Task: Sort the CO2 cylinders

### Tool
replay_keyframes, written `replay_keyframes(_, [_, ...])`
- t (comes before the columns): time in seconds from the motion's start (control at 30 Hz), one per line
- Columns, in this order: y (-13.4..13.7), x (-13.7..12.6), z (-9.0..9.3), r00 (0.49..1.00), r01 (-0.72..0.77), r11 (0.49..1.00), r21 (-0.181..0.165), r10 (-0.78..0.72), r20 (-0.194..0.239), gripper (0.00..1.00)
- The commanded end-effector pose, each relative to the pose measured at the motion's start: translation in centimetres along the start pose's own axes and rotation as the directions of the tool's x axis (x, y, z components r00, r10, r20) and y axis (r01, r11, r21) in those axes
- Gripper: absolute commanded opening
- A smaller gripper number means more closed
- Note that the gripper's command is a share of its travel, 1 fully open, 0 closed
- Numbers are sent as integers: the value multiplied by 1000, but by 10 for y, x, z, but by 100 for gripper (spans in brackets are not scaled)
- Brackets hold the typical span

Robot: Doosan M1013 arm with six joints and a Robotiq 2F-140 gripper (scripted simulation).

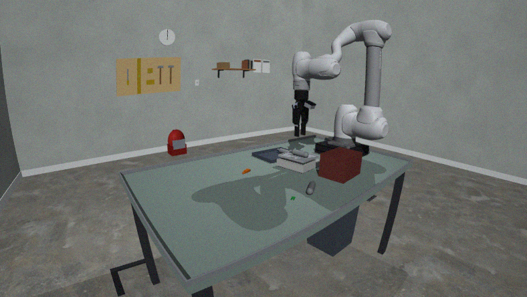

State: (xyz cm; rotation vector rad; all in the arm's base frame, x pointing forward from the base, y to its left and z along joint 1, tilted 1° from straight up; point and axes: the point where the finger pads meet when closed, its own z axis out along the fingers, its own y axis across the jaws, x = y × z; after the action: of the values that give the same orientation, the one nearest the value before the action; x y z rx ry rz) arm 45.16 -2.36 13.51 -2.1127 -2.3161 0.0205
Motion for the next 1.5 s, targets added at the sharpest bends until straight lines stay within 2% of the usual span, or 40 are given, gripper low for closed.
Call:
replay_keyframes(0.0, [-2,0,-3,999,-38,999,-1,38,0,41])
replay_keyframes(0.1, [-10,-1,-11,985,-175,985,-1,175,0,41])
replay_keyframes(0.2, [-25,-2,-24,919,-394,919,-1,394,-1,41])
replay_keyframes(0.27, [-25,-2,-24,919,-394,919,-1,394,-1,41])
replay_keyframes(0.33, [-38,-2,-35,828,-560,828,-1,560,-3,41])
replay_keyframes(0.43, [-58,-2,-51,737,-675,738,2,675,-11,41])
replay_keyframes(0.53, [-78,-2,-64,619,-786,619,6,785,-17,41])
replay_keyframes(0.77, [-99,-1,-78,287,-958,287,15,958,-20,41])
replay_keyframes(0.83, [-99,-1,-78,287,-958,287,15,958,-20,41])
replay_keyframes(0.87, [-100,-1,-79,138,-990,138,12,990,-13,41])
replay_keyframes(0.97, [-100,-1,-79,6,-1000,6,1,1000,-2,41])
replay_keyframes(1.47, [-100,-1,-79,3,-1000,3,0,1000,-1,41])
